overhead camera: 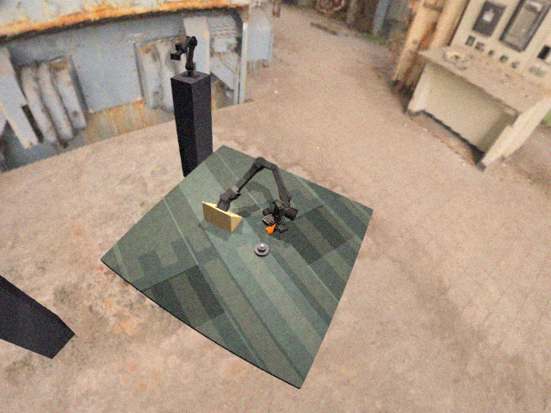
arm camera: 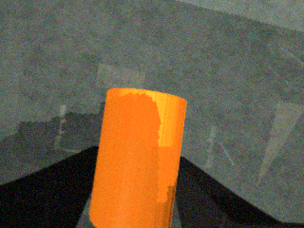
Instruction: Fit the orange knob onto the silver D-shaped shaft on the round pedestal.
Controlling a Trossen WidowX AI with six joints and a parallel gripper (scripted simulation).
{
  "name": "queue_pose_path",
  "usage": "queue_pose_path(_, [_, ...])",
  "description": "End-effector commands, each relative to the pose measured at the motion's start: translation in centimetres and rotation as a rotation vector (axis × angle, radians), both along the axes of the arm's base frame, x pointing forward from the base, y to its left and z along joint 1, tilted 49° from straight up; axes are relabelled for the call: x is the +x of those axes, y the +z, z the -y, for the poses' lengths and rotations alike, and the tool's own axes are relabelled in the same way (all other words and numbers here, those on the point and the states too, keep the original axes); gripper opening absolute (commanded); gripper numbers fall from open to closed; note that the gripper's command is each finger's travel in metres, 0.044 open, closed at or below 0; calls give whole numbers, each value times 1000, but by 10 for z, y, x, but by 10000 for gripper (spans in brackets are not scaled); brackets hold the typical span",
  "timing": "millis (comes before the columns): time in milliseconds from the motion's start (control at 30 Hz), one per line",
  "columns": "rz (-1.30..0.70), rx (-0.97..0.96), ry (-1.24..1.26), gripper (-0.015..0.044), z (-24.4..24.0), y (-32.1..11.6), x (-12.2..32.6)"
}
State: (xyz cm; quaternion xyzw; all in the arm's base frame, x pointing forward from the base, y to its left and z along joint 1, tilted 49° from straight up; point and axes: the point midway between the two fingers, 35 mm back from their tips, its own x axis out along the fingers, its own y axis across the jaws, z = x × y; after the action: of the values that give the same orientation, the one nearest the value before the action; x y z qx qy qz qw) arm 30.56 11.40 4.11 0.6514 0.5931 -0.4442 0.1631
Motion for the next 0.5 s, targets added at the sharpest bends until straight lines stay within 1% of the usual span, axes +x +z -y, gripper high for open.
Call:
queue_pose_path(0, [25, 72, -19, 179, 4, 0, -3])
queue_pose_path(467, [83, 294, -97, 179, 18, -6, -8])
